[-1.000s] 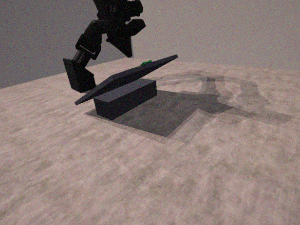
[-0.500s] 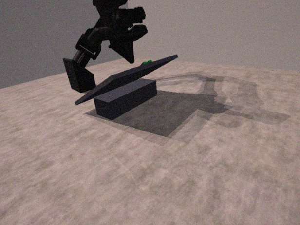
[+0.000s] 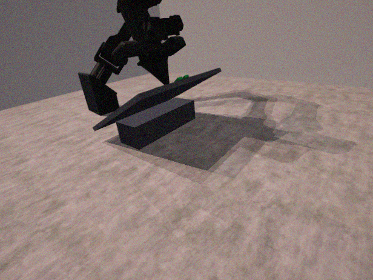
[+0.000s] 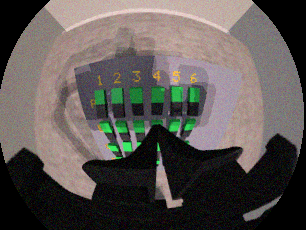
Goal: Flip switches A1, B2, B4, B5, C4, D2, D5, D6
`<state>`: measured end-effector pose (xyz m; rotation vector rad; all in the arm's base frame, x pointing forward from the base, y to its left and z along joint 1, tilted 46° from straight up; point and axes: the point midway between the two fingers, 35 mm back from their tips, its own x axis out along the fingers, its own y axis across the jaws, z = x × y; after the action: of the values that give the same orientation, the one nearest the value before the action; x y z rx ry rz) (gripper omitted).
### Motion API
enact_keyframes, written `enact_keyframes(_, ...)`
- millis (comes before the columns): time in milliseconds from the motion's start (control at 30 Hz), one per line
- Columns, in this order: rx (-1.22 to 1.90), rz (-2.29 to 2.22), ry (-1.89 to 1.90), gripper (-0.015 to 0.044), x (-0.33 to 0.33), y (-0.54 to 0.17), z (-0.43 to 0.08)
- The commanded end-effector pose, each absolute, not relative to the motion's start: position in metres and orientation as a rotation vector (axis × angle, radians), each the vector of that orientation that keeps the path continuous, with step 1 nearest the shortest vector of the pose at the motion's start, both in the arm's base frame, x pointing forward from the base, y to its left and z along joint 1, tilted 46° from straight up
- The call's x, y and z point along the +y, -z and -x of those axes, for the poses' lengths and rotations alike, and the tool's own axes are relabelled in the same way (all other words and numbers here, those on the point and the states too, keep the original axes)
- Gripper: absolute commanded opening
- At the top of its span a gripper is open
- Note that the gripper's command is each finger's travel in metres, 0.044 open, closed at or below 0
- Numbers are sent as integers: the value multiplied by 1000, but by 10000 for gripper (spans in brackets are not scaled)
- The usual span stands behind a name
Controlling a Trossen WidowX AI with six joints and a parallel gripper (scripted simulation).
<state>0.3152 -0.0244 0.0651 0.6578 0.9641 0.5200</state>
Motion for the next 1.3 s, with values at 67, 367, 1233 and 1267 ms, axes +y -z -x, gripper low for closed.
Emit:
enact_keyframes(67, 969, -661, -514, 0, -24, -63, -315)
enact_keyframes(367, 969, -661, -514, 0, -24, -63, -315)
enact_keyframes(1233, 969, -661, -514, 0, -22, -62, -317)
enact_keyframes(1267, 969, -661, -514, 0, -22, -62, -317)
